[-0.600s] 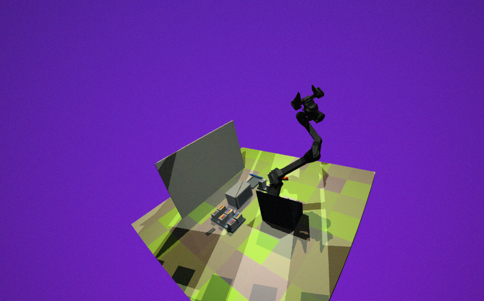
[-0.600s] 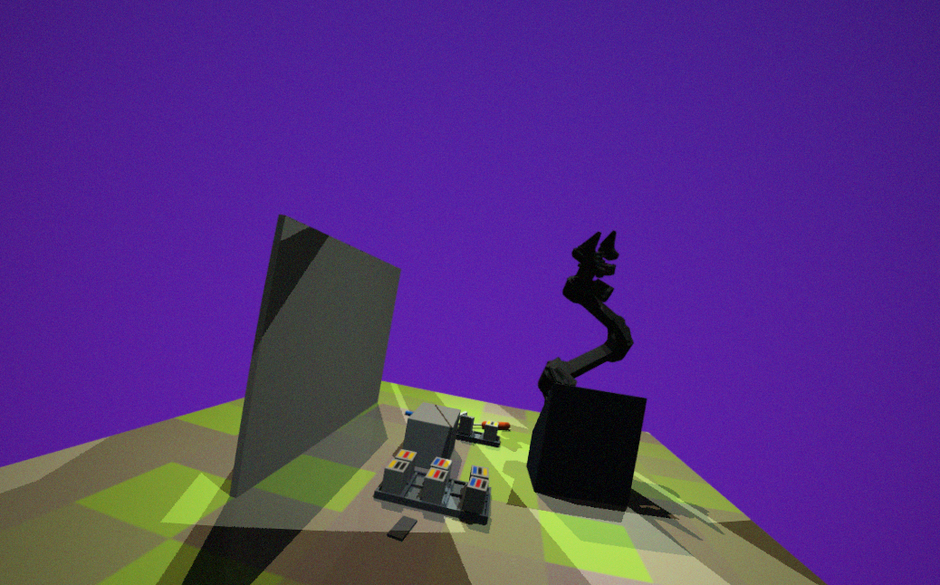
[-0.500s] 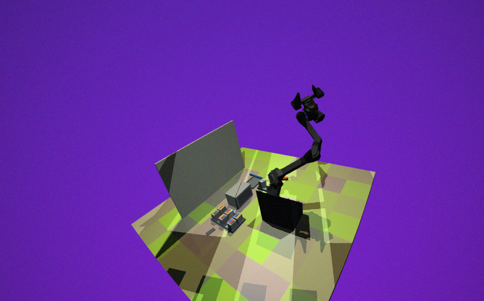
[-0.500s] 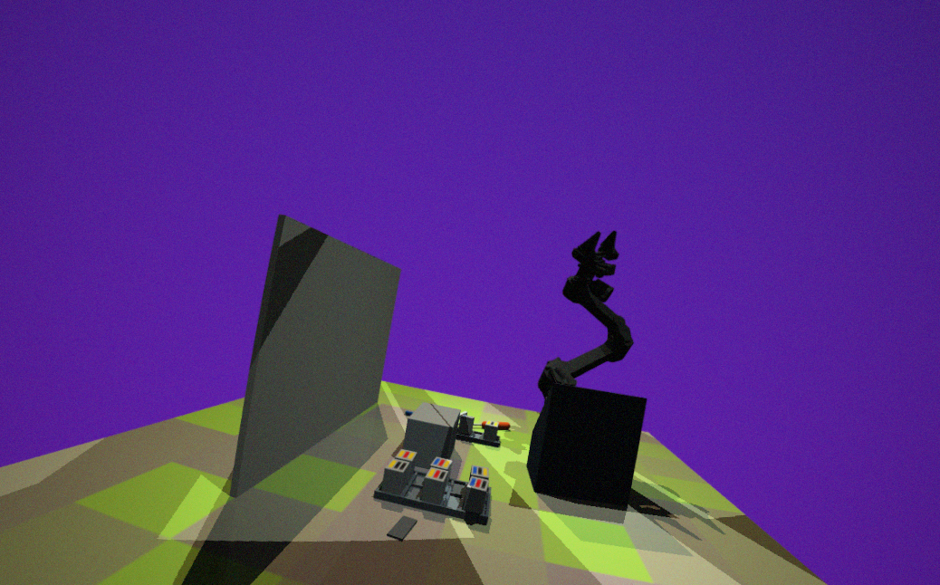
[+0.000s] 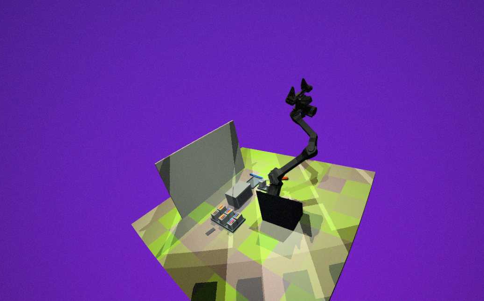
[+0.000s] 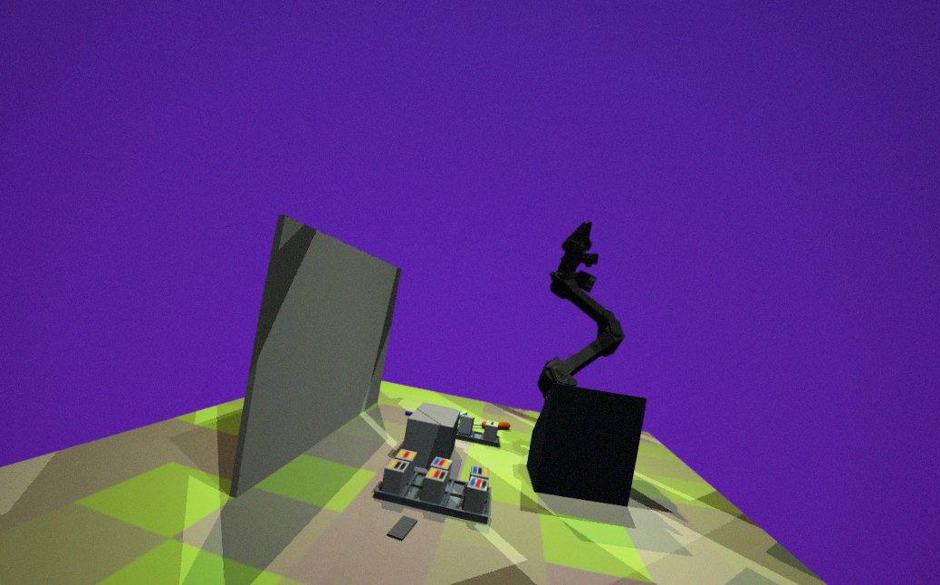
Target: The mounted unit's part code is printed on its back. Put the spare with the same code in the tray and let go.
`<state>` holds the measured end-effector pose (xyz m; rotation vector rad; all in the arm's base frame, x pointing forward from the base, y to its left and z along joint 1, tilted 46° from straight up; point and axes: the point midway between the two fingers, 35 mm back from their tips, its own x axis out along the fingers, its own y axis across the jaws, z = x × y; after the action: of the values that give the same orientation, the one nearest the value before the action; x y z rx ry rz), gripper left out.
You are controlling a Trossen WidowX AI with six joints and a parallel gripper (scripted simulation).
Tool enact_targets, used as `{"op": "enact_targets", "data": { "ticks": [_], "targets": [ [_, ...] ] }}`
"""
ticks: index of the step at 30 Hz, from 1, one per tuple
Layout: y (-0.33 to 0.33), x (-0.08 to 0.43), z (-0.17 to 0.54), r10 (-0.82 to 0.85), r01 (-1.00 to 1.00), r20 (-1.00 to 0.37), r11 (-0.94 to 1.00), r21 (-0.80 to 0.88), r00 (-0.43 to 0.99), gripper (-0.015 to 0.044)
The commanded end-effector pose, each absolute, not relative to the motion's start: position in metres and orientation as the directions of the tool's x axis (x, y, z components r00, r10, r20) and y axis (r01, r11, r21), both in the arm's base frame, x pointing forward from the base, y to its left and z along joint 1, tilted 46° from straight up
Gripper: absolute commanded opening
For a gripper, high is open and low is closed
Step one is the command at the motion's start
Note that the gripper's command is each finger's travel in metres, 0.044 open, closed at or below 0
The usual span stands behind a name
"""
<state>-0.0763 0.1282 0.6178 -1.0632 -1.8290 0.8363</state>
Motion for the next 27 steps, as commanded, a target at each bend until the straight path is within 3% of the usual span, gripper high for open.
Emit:
{"op": "enact_targets", "data": {
  "ticks": [1, 7, 14, 20, 27],
  "targets": [
    [0.133, -0.025, 0.639, 0.870, 0.090, 0.435, 0.464, -0.881, -0.233, 0.0440],
    [0.143, 0.055, 0.658, 0.823, -0.261, 0.562, 0.526, -0.809, -0.083, 0.0440],
    [0.161, 0.167, 0.647, 0.783, -0.590, 0.592, 0.573, -0.568, 0.190, 0.0440],
    [0.180, 0.261, 0.607, 0.750, -0.732, 0.491, 0.619, -0.284, 0.444, 0.0440],
    [0.200, 0.353, 0.527, 0.688, -0.714, 0.236, 0.699, 0.035, 0.686, 0.0440]
  ]
}}
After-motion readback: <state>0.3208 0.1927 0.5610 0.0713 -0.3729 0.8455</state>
